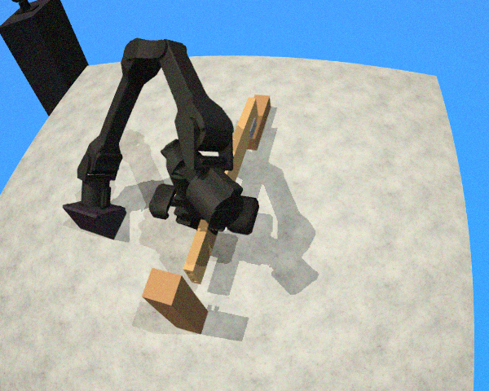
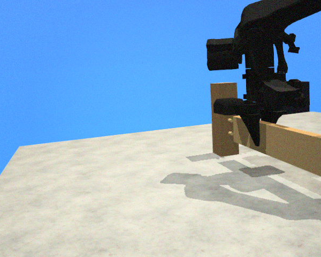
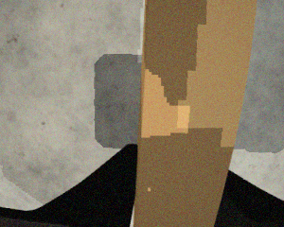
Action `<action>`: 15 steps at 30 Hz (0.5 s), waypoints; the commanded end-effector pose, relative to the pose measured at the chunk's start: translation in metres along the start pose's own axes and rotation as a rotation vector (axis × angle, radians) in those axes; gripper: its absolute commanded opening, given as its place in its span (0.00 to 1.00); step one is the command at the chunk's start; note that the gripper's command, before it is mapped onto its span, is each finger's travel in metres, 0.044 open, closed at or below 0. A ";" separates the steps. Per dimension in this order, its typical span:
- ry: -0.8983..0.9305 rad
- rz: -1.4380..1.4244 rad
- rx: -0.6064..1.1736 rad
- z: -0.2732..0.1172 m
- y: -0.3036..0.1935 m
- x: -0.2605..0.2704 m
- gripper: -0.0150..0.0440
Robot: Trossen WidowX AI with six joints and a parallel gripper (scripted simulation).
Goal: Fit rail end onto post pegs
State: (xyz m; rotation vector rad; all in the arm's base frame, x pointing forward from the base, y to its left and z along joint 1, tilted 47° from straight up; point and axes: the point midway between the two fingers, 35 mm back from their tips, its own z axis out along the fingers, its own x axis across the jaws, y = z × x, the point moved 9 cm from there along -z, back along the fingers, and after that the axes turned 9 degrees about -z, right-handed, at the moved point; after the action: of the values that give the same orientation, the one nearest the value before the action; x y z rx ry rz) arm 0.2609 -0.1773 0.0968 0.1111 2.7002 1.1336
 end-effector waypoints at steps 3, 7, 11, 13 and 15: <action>-0.003 0.000 0.002 0.000 0.000 0.000 0.25; -0.003 0.001 0.002 0.000 0.000 0.000 0.25; -0.003 0.001 0.002 -0.001 0.000 0.000 0.25; -0.003 0.001 0.002 -0.002 0.000 0.000 0.25; -0.003 0.001 0.002 -0.002 0.000 0.000 0.25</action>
State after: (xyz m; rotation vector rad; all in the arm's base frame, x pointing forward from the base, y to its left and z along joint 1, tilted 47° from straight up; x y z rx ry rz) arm 0.2610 -0.1769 0.0964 0.1116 2.6997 1.1341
